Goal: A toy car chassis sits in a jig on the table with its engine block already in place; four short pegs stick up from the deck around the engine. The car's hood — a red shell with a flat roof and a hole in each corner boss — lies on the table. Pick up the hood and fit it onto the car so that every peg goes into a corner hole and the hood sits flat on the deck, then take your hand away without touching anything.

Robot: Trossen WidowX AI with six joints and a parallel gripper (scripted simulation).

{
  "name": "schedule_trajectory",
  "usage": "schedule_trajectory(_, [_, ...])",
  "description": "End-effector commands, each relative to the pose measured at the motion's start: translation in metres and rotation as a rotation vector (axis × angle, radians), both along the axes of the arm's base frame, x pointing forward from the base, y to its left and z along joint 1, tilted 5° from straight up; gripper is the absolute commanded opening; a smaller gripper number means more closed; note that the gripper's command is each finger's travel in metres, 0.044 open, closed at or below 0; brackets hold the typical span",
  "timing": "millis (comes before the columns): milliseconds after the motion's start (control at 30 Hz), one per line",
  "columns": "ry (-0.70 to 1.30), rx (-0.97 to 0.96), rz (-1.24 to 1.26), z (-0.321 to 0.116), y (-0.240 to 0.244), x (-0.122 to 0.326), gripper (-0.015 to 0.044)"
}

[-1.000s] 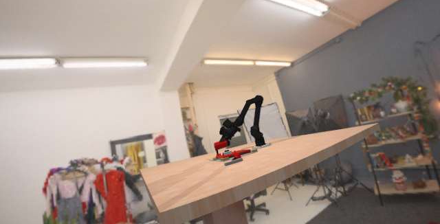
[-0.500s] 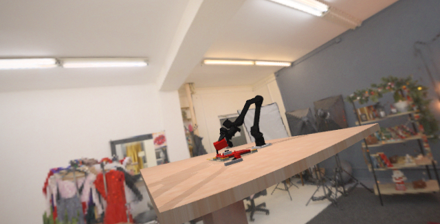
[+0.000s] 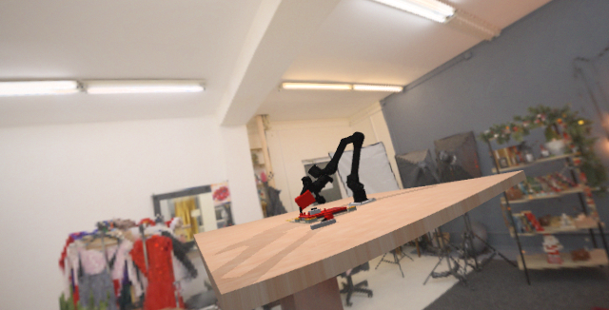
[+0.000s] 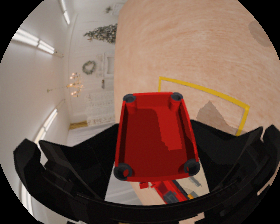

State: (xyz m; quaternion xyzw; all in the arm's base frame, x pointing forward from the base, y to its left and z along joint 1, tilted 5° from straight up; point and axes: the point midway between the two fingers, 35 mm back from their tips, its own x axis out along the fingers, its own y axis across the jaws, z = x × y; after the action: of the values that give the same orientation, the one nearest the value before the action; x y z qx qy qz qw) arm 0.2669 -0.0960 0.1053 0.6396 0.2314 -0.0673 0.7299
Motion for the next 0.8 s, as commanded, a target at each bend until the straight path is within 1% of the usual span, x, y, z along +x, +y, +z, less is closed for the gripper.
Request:
schedule_trajectory(0, [0.021, 0.107, -0.047, 0.0002, 0.0007, 0.0000, 0.0000])
schedule_trajectory(200, [0.041, 0.195, -0.089, -0.0001, 0.0006, 0.0000, 0.0000])
schedule_trajectory(767, [0.144, 0.646, -0.304, -0.0087, -0.0002, -0.0017, 0.0000])
